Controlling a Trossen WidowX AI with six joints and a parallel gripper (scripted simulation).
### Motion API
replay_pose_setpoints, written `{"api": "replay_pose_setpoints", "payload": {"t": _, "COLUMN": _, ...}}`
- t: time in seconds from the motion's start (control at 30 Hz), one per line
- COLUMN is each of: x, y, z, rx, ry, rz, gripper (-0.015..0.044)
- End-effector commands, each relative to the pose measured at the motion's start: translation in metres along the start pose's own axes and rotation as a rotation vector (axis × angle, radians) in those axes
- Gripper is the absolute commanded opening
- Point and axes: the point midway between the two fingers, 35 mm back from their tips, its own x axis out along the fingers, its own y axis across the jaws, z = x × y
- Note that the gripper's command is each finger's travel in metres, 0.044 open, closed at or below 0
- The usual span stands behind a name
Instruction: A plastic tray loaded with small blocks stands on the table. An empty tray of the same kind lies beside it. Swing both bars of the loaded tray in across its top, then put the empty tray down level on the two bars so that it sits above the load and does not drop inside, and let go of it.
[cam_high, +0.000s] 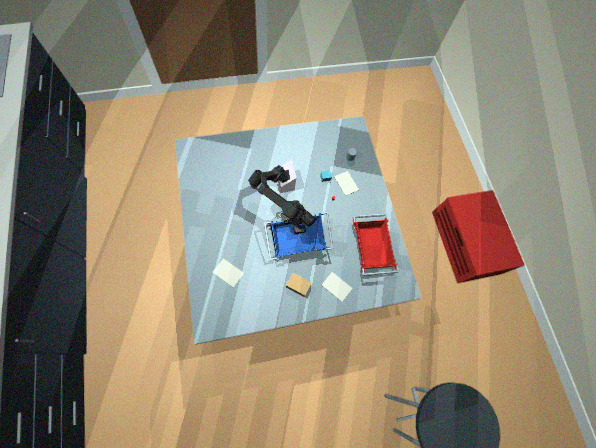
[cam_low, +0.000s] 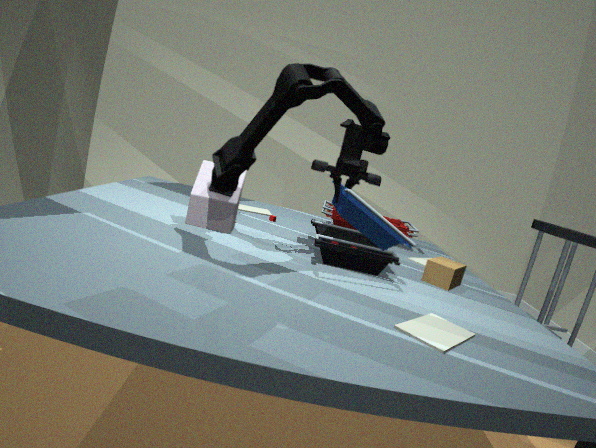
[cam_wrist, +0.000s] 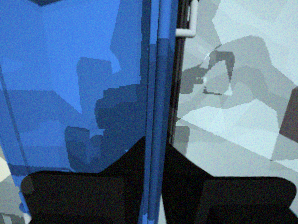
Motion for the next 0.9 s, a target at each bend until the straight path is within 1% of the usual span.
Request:
{"api": "replay_pose_setpoints", "payload": {"t": 0.0, "x": 0.002, "y": -0.003, "z": 0.001, "rx": 0.001, "ry": 0.004, "rz": 0.003, "gripper": 0.0}}
{"api": "replay_pose_setpoints", "payload": {"t": 0.87, "x": 0.023, "y": -0.016, "z": 0.001, "rx": 0.001, "ry": 0.003, "rz": 0.002, "gripper": 0.0}}
